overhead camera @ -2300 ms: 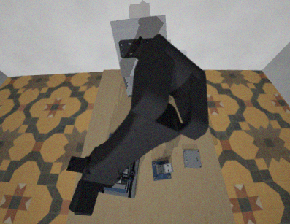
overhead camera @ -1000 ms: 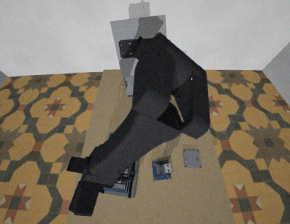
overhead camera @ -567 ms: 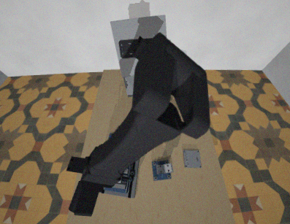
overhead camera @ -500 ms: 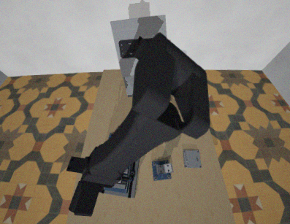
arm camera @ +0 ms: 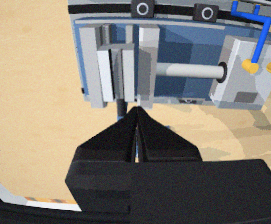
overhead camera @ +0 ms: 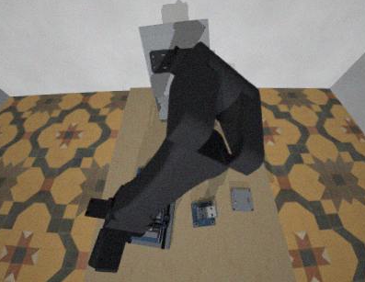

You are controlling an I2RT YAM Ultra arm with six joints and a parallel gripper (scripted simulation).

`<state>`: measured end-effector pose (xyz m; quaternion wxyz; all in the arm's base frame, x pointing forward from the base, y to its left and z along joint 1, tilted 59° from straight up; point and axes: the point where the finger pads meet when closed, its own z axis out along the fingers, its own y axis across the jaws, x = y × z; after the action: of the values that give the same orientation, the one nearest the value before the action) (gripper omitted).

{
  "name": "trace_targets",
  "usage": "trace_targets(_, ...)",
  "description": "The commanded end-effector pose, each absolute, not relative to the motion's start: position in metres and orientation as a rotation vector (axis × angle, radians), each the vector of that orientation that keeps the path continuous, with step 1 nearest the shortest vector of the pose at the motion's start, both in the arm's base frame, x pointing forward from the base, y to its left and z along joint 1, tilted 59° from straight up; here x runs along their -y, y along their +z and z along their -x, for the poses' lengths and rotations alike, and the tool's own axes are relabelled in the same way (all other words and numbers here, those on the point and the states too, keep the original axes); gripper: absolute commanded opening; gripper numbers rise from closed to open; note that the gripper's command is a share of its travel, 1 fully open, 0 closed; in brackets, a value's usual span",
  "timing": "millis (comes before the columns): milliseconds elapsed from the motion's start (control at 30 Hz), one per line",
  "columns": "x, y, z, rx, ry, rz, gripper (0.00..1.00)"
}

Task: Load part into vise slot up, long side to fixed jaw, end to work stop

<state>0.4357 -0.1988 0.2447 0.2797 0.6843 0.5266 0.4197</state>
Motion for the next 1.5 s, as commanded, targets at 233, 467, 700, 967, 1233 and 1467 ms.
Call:
trace_targets(233, 0.198, 0.219, -0.441, -1.41, 1.112, -1.892, 0.0)
trace_targets(467, 0.198, 0.215, -0.451, -1.409, 1.112, -1.889, 0.0)
trace_targets(700, 0.204, 0.228, -0.461, -1.39, 1.114, -1.85, 0.0)
trace_targets(967, 0.203, 0.222, -0.472, -1.391, 1.115, -1.849, 0.0)
trace_targets(1233, 0.207, 0.218, -0.474, -1.383, 1.109, -1.863, 0.0)
trace_targets(1467, 0.202, 0.216, -0.479, -1.393, 1.115, -1.856, 0.0)
